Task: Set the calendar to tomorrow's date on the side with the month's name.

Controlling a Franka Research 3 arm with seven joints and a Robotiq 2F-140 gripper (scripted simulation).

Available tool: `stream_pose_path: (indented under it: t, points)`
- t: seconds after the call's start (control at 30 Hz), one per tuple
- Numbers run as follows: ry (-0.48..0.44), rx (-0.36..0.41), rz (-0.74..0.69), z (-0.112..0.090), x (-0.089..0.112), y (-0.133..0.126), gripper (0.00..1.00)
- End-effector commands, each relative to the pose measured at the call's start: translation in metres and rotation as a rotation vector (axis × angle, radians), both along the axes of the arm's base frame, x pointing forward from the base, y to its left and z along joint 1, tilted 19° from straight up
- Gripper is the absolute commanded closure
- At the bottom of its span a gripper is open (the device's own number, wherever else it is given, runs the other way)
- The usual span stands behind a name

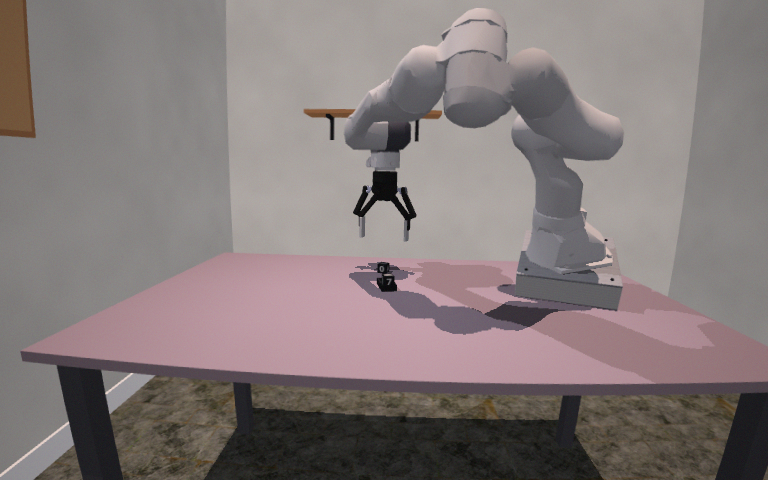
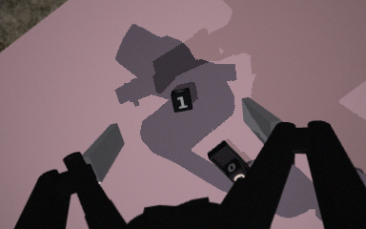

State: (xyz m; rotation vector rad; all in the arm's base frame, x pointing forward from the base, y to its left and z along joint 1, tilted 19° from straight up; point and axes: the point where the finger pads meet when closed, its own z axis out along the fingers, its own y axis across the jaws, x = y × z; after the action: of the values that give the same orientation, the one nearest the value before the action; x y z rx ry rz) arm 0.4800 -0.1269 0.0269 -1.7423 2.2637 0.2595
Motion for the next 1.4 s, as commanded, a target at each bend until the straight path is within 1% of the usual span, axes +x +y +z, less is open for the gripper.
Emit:
stream_pose_path:
  t: [0.0, 0.03, 0.07, 1.37]
  points:
    - [0.005, 0.003, -0.012, 0.0045, -0.0021, -0.0006, 0.00]
    - [0.005, 0.003, -0.012, 0.0046, -0.0022, -0.0006, 0.00]
    - [0.005, 0.003, -0.012, 0.0046, -0.0022, -0.0006, 0.72]
    - [0.005, 0.003, -0.012, 0.0042, -0.0021, -0.0005, 0.72]
